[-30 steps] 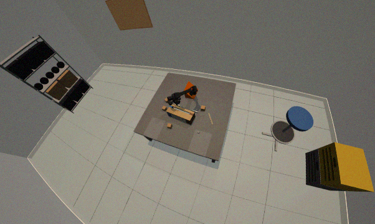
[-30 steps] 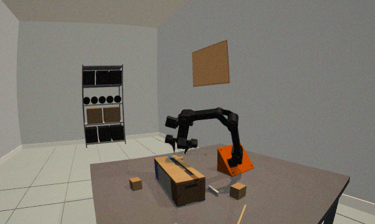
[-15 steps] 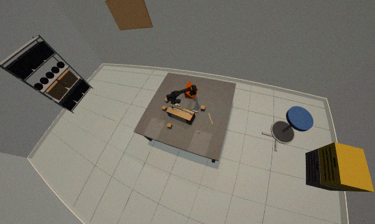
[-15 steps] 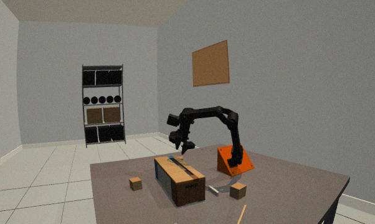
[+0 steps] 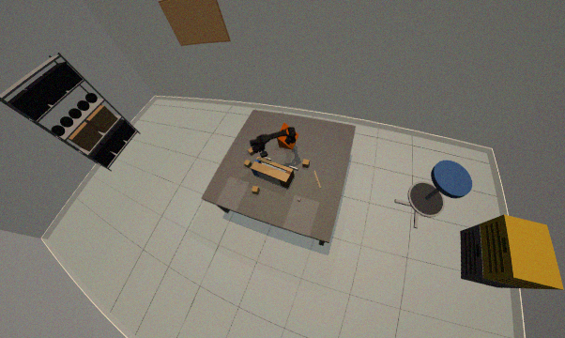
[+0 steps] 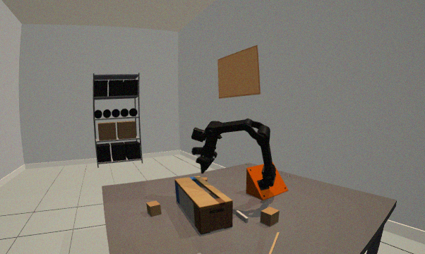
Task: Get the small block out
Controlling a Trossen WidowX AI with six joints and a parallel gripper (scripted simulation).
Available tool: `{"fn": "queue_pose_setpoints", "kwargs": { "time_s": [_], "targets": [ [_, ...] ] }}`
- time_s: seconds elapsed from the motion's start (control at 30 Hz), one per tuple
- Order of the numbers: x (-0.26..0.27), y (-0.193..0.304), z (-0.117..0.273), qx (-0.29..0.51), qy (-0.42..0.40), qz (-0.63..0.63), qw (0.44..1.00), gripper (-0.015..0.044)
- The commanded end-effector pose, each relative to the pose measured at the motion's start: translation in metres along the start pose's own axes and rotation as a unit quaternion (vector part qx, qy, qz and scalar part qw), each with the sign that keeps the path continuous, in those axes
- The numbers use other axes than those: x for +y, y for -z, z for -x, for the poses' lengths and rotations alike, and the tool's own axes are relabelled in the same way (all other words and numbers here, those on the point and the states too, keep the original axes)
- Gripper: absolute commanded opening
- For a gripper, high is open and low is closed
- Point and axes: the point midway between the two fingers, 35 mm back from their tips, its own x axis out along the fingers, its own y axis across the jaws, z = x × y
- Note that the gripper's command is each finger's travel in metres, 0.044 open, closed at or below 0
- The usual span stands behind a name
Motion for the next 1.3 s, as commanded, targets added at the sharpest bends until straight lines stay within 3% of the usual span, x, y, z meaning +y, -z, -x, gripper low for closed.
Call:
{"fn": "queue_pose_setpoints", "kwargs": {
  "time_s": [0.0, 0.37, 0.87, 1.27],
  "targets": [
    [-0.015, 0.007, -0.005, 0.028, -0.060, -0.449, 0.891, 0.0285],
    [-0.023, 0.008, -0.003, 0.067, -0.081, -0.717, 0.689, 0.0285],
    [-0.032, 0.009, -0.001, 0.131, -0.074, -0.938, 0.313, 0.0285],
    [-0.032, 0.009, -0.001, 0.132, -0.073, -0.939, 0.309, 0.0285]
  ]
}}
